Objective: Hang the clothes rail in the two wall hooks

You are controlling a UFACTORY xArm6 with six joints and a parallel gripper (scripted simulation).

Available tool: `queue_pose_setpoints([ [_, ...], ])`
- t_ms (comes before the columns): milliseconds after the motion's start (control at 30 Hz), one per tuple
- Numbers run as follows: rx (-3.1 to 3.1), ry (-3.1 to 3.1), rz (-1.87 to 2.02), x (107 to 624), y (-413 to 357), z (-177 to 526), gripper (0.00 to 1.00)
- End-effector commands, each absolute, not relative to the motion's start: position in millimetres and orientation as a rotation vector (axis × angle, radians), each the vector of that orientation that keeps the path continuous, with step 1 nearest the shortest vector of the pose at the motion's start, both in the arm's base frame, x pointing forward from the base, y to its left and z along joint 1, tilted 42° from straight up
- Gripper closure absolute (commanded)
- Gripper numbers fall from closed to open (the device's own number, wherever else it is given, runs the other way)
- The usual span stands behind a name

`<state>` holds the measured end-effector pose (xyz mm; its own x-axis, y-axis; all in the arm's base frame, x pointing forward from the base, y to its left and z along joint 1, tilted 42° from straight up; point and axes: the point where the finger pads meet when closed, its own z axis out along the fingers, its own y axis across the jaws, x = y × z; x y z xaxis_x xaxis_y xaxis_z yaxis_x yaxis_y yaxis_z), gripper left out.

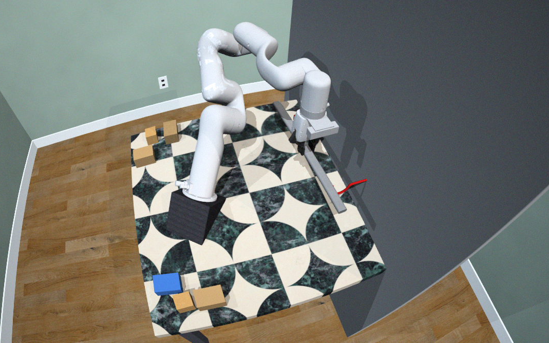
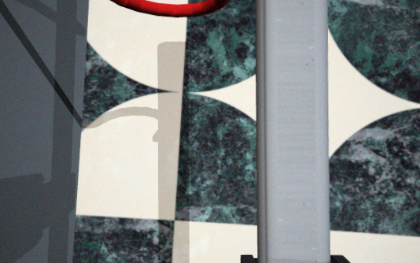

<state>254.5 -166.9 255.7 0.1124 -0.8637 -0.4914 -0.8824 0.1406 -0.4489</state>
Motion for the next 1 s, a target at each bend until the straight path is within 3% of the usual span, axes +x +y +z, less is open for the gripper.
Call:
queue_pose_setpoints([
  [0, -1.694, 1.721, 0.030, 254.0, -169.3, 264.7, 1.00],
  [967, -1.694, 1.721, 0.030, 249.9, -178.0, 313.7, 1.00],
])
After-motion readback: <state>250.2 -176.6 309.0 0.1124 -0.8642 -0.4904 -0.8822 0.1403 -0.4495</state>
